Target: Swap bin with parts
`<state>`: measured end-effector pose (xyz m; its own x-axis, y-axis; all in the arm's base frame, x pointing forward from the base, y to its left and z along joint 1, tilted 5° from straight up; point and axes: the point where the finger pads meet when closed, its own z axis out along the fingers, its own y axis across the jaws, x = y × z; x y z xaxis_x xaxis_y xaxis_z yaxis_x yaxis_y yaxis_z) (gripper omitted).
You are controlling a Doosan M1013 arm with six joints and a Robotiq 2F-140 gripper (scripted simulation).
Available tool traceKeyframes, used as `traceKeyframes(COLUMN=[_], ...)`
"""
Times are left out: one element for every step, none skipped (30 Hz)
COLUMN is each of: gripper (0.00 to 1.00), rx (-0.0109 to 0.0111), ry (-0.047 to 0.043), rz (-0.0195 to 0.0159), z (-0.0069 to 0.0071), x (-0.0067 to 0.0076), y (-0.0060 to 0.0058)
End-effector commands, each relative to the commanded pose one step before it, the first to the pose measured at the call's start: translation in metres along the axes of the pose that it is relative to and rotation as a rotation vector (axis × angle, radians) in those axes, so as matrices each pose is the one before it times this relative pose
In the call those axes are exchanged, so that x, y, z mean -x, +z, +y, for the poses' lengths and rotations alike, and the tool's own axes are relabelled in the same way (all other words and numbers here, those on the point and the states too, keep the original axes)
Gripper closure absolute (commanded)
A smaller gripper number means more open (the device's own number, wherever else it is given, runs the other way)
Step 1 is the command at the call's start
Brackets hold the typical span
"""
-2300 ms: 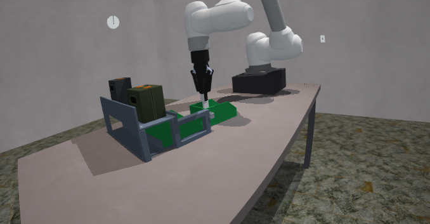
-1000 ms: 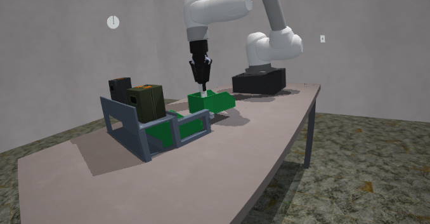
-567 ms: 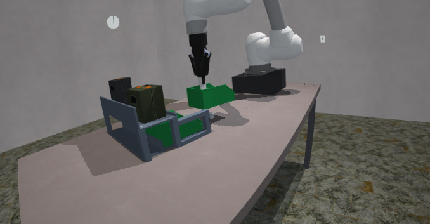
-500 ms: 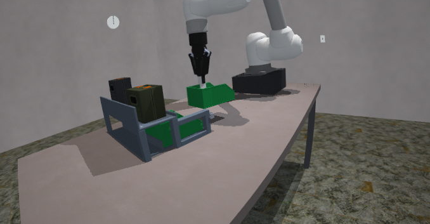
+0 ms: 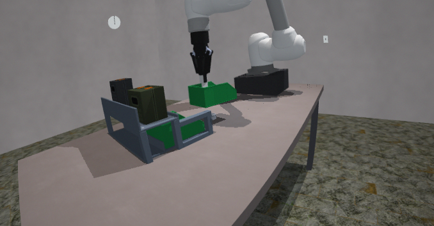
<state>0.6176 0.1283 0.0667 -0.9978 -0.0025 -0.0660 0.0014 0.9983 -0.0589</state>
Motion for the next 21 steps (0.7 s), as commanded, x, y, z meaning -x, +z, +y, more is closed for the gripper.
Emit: traceKeyframes(gripper=[0.9,0.9,0.9,0.9,0.9,0.9,0.9,0.9,0.9,0.9,0.9,0.9,0.9,0.9,0.9,0.9,0.9,0.9,0.9,0.9,0.9], rx=[0.00287,0.0,0.0,0.0,0.0,0.0,0.0,0.0,0.0,0.0,0.0,0.0,0.0,0.0,0.0,0.0,0.0,0.0,0.0,0.0,0.0], ry=[-0.00441,0.0,0.0,0.0,0.0,0.0,0.0,0.0,0.0,0.0,0.0,0.0,0.0,0.0,0.0,0.0,0.0,0.0,0.0,0.0,0.0], rz=[0.00203,0.0,0.0,0.0,0.0,0.0,0.0,0.0,0.0,0.0,0.0,0.0,0.0,0.0,0.0,0.0,0.0,0.0,0.0,0.0,0.0], z=[0.00239,0.0,0.0,0.0,0.0,0.0,0.0,0.0,0.0,0.0,0.0,0.0,0.0,0.0,0.0,0.0,0.0,0.0,0.0,0.0,0.0], x=[-0.00028,0.0,0.0,0.0,0.0,0.0,0.0,0.0,0.0,0.0,0.0,0.0,0.0,0.0,0.0,0.0,0.0,0.0,0.0,0.0,0.0], y=[-0.00269,0.0,0.0,0.0,0.0,0.0,-0.00001,-0.00009,-0.00021,-0.00034,-0.00047,-0.00058,-0.00065,-0.00067,-0.00065,-0.00058,-0.00048,-0.00035,-0.00021,-0.00009,-0.00001])
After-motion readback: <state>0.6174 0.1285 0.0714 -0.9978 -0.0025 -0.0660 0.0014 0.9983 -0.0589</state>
